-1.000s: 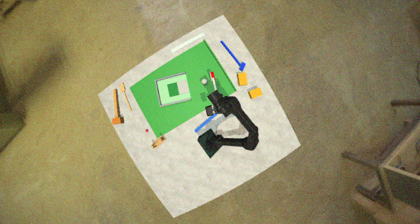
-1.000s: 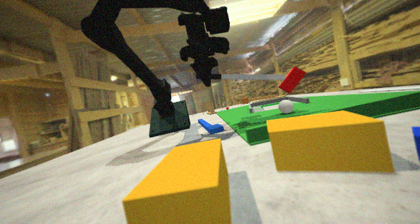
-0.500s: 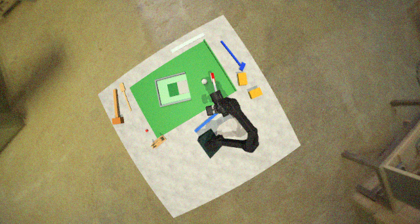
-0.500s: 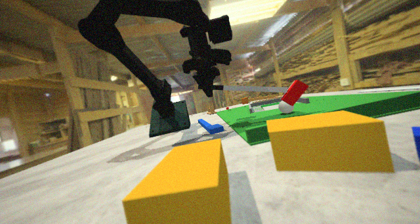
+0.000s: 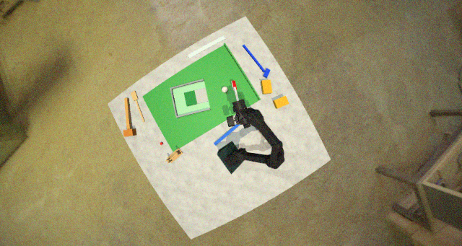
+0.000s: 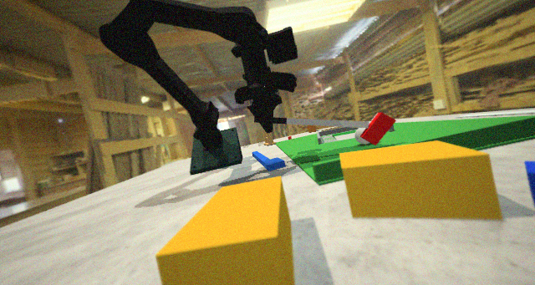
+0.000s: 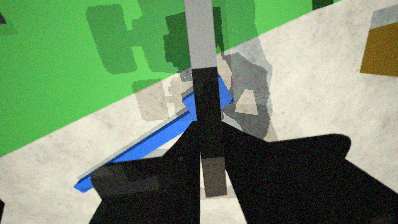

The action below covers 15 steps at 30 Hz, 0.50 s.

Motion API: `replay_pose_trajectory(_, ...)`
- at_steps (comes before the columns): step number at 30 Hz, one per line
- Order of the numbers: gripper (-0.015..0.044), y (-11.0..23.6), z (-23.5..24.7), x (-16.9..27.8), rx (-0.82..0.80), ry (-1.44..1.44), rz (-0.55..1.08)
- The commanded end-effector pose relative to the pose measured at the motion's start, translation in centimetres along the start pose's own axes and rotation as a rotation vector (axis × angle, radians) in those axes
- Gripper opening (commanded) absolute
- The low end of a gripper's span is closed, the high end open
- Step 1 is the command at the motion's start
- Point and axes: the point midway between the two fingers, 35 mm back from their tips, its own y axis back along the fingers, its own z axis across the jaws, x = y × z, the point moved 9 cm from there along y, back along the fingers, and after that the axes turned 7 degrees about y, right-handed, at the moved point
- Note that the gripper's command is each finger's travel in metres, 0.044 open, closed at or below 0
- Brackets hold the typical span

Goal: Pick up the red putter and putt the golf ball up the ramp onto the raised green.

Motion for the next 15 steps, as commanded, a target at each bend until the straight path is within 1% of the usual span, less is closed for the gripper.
replay_pose_trajectory(1, 0.0, -0.64, 0.01, 0.04, -0.003, 0.002, -0.002)
replay_pose_trajectory(15, 0.0, -0.4, -0.36, 0.06, 0.0, 0.0, 0.001)
